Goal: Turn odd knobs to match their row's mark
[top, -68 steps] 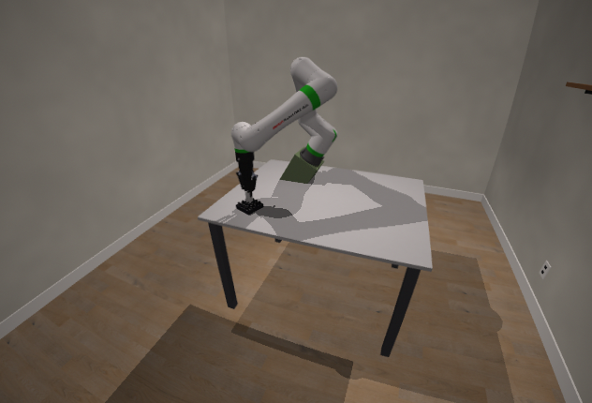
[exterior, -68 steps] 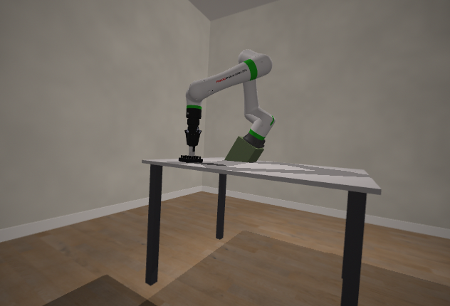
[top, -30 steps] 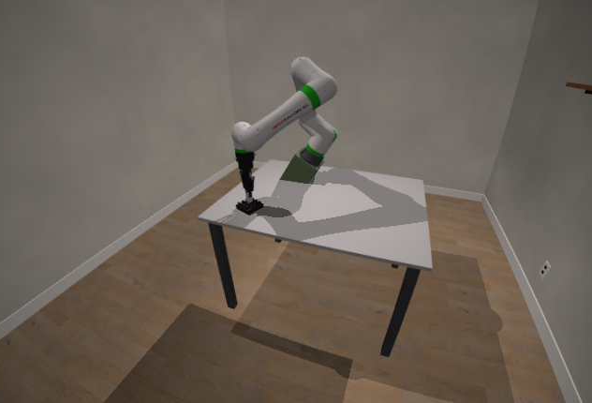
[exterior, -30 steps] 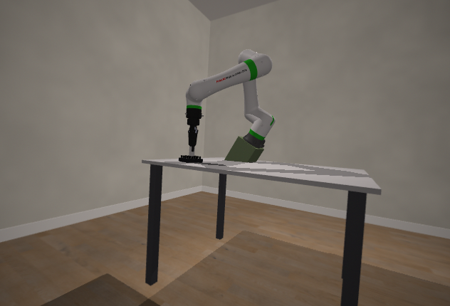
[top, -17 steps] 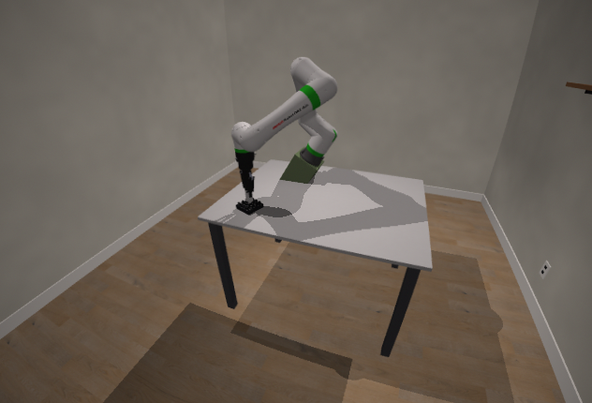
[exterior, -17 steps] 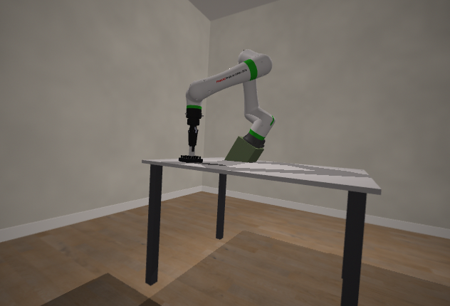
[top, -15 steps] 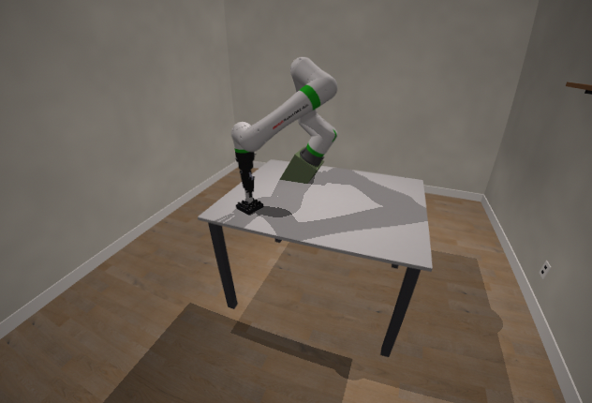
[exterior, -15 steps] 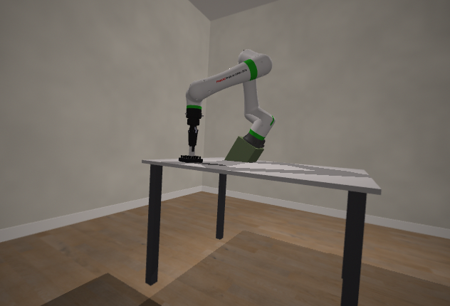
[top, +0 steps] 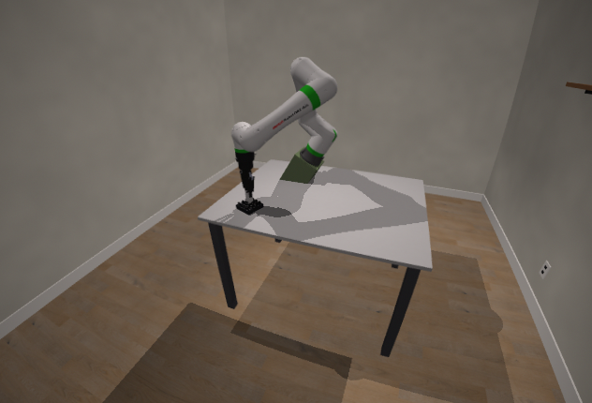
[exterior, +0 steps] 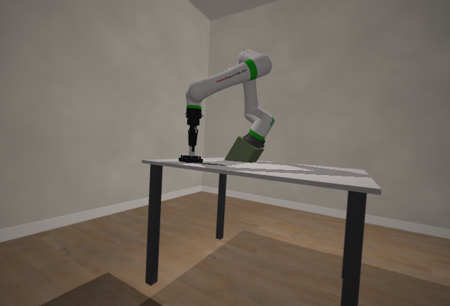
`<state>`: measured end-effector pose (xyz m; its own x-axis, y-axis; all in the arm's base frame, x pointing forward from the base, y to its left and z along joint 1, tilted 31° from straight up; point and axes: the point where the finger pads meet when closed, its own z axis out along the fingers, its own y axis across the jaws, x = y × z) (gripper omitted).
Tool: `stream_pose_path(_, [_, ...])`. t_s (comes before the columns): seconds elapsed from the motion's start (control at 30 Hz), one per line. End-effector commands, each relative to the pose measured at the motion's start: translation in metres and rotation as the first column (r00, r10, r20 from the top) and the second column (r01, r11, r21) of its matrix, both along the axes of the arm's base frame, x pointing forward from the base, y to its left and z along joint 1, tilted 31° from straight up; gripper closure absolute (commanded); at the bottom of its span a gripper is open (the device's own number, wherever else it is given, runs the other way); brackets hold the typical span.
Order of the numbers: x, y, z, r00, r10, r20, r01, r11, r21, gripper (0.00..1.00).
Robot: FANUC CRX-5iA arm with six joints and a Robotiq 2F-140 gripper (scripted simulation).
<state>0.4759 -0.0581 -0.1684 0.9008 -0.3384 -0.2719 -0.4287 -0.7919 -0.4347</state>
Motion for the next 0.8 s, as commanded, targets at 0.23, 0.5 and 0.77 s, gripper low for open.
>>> stream_pose_path(0.23, [0.001,-0.003,0.005,1.000,0.000,0.000,0.000,1.000,0.000,0.88])
stream_pose_path(0.5, [0.002,-0.014,0.024,1.000,0.000,0.000,0.000,1.000,0.000,0.88])
stream_pose_path(0.77, [0.003,-0.019,0.032,1.000,0.000,0.000,0.000,1.000,0.000,0.88])
